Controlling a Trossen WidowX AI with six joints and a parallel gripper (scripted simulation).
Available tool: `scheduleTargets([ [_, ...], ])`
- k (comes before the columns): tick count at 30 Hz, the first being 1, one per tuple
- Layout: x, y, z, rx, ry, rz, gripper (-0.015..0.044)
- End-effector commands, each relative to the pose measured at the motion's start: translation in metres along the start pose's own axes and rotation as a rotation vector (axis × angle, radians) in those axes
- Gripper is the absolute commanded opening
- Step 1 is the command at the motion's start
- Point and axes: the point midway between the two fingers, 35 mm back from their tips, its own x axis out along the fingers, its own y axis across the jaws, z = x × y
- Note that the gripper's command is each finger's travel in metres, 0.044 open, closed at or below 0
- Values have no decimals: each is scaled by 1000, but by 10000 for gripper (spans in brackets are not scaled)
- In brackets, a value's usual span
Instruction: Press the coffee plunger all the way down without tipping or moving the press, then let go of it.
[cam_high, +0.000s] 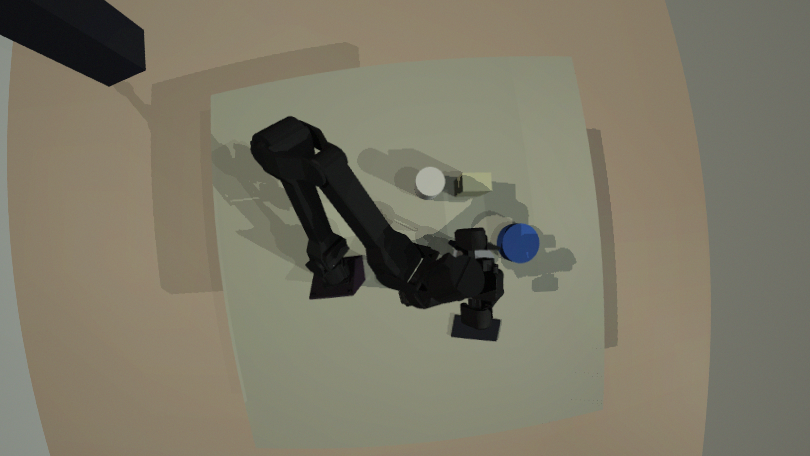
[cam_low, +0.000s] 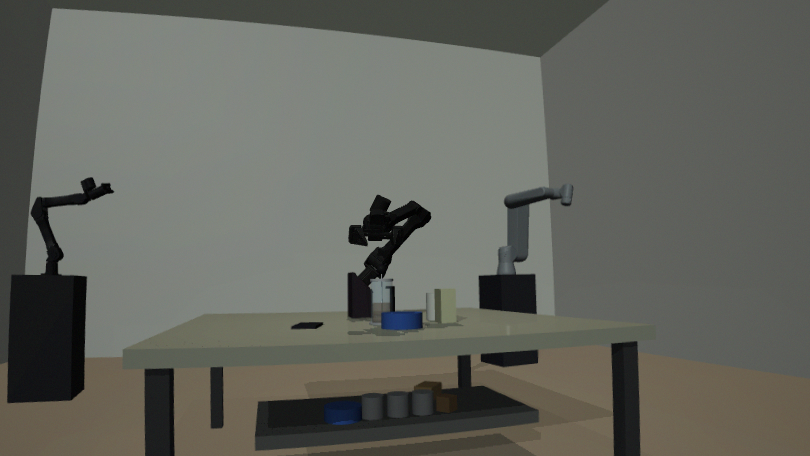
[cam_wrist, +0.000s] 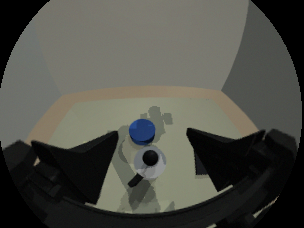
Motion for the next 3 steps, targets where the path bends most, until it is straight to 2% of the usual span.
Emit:
scheduleTargets([
  [1,-5,2,2,-3,6,8,440],
  [3,-5,2,2,-3,6,8,440],
])
